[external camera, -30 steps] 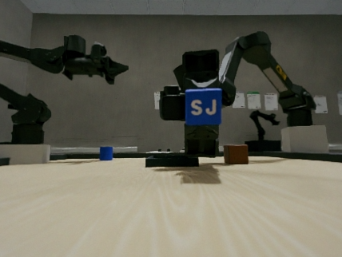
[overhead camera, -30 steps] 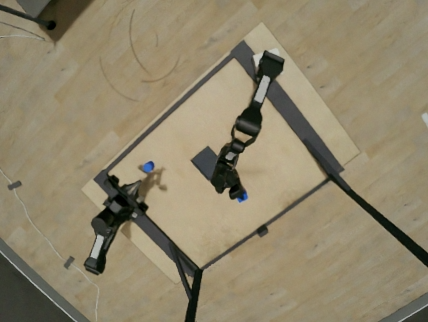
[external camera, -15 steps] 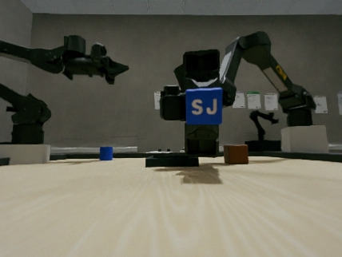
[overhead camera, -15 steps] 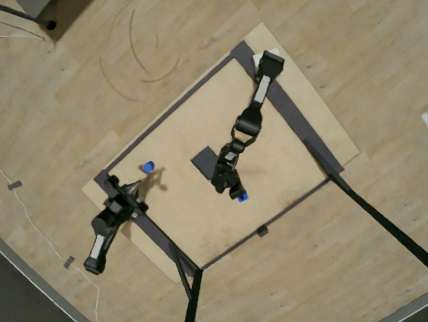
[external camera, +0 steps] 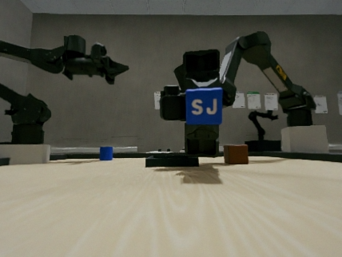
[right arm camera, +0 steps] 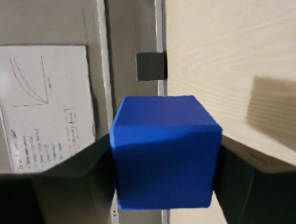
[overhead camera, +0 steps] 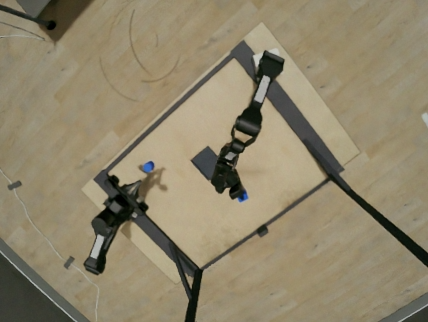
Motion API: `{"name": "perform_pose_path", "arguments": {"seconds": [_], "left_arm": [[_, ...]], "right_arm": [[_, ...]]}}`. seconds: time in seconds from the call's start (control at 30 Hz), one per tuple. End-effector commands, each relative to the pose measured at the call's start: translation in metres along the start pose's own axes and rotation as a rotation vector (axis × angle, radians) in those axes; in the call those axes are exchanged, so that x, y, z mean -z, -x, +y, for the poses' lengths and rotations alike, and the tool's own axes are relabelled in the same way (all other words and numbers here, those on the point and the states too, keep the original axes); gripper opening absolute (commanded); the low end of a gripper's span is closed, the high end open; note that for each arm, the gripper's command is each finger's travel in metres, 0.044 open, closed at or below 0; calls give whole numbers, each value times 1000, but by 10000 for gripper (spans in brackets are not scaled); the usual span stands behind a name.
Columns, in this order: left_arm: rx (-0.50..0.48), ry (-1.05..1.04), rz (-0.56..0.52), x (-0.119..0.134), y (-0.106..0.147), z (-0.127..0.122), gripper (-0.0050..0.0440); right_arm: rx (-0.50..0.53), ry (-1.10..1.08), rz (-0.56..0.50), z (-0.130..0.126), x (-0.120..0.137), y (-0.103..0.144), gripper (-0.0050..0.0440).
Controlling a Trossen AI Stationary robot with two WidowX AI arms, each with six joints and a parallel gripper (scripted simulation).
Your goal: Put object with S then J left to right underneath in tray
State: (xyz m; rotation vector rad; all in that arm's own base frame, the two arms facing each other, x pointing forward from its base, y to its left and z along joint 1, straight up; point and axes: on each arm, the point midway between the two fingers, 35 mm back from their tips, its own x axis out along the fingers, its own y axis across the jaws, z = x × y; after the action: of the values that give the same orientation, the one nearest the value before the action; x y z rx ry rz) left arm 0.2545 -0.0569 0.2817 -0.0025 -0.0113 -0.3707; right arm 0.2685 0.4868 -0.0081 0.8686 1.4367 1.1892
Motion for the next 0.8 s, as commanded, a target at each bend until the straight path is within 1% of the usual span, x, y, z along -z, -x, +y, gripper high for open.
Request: {"name": "perform_pose_path", "arguments": {"seconds": [0.0,0.17,0.27,0.4,0.53,0.77], "left_arm": [[-1,-4,4,2,-1,0,-50],[-1,-4,7,4,-1,0,-50],[-1,-4,7,4,-1,0,-50],[-1,-4,7,4,-1,0,-50],[-1,-4,7,4,-1,0,-50],[-1,-4,7,4,-1,0,-50]], "right_arm": [[-16,17,3,11,0,1,171],[-15,17,3,11,1,1,171],[-17,32,-16,17,-3,3,171],[-10,45,-48,19,-9,7,171],[-2,40,-59,20,-13,7,171],[49,-12,-99,18,-27,12,171]]}}
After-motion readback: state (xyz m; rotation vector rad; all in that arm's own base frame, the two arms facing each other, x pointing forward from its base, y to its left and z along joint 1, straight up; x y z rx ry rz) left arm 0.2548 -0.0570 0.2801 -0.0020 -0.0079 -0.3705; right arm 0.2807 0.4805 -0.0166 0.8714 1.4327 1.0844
